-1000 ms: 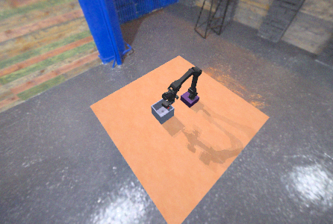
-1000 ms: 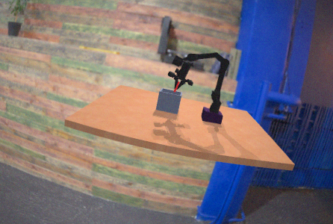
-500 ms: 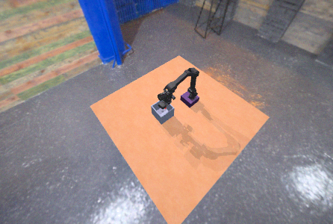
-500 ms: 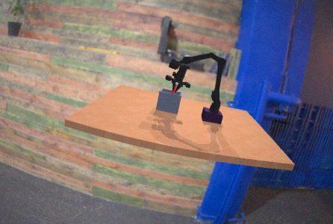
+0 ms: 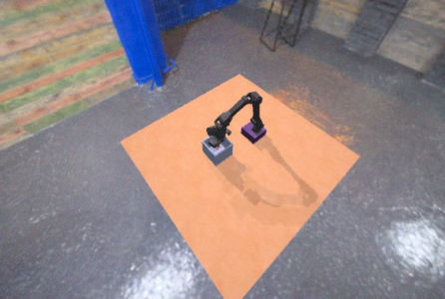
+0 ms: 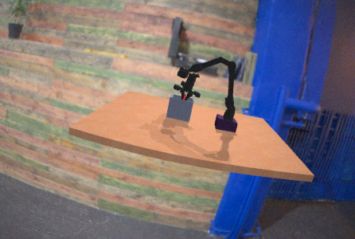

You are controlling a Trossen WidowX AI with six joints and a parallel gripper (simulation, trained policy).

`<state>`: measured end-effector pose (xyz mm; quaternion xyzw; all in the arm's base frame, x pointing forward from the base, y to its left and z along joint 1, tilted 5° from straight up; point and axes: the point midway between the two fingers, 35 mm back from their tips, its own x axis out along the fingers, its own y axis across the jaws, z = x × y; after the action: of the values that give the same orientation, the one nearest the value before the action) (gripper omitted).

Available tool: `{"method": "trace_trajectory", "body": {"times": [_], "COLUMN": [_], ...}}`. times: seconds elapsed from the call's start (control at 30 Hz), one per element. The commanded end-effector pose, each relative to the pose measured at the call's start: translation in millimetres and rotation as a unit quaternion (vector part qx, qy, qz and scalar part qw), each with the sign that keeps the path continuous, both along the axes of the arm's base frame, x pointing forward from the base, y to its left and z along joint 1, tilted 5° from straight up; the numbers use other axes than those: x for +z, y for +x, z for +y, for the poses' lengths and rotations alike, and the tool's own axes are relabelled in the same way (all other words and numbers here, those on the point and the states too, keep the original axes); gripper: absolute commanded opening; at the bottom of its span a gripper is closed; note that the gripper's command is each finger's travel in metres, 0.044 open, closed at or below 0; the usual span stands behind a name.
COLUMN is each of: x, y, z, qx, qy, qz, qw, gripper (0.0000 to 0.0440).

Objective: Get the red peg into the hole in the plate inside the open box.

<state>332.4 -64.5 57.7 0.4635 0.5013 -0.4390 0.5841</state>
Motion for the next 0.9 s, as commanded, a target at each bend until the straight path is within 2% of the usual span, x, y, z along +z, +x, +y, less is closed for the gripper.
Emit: {"method": "trace_trajectory", "body": {"times": [0.0, 0.23, 0.47, 0.67, 0.87], "x": [-10.2, -24.8, -34.2, -29.0, -13.6], "y": [0.4, 3.4, 3.9, 0.7, -8.2], "z": [-1.0, -5.1, -6.0, 7.9, 23.6], "qx": [0.007, 0.019, 0.031, 0.027, 0.02], "qy": [0.004, 0.002, 0.006, 0.05, 0.091], "qz": [0.007, 0.015, 0.031, 0.042, 0.061], "qw": [1.0, 1.0, 0.999, 0.997, 0.994], "gripper": [0.0, 0.0005, 0.0105, 0.01, 0.0061]}}
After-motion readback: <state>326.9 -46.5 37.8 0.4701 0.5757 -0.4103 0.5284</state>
